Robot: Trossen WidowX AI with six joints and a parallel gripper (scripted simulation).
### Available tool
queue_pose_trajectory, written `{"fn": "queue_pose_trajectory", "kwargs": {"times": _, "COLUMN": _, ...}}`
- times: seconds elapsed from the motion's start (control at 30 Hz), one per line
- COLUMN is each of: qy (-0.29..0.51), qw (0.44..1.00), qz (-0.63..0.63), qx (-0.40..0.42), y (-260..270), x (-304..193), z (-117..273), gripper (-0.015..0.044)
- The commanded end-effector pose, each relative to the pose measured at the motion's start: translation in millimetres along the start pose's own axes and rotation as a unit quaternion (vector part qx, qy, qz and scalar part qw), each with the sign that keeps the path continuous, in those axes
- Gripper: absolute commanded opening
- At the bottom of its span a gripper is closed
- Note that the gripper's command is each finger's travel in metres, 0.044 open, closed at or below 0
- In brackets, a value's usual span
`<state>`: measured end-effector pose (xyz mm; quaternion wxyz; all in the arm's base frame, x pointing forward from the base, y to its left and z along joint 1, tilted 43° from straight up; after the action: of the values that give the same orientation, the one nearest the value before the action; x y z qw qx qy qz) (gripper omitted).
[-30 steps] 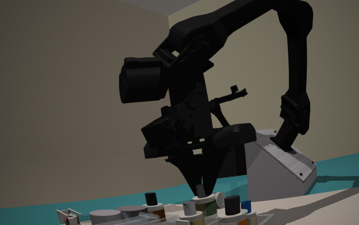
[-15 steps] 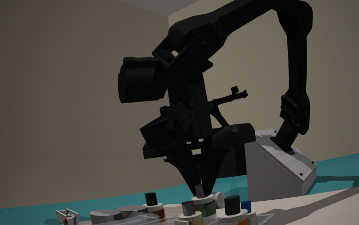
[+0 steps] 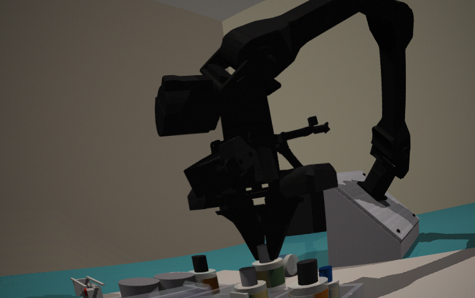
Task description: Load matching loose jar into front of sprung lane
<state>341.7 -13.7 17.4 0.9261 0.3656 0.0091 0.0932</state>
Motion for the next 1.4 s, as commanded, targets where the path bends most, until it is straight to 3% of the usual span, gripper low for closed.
{"fn": "queue_pose_trajectory", "kwargs": {"times": 0.0, "qy": -0.011, "qw": 1.000, "qz": 0.006, "qx": -0.001, "y": 0, "x": 6, "z": 1, "gripper": 0.0000}}
{"fn": "queue_pose_trajectory", "kwargs": {"times": 1.37, "qy": -0.011, "qw": 1.000, "qz": 0.006, "qx": -0.001, "y": 1, "x": 5, "z": -11, "gripper": 0.0000}}
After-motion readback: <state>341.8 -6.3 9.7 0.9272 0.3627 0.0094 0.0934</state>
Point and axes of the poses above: the point midway between the two fingers, 35 mm back from their tips, its own z axis back along the fingers, its own y axis across the jaws, x = y × z, the point moved 6 cm from there along z, back along the fingers, and after that the axes turned 6 degrees about z, right-handed, at the moved point
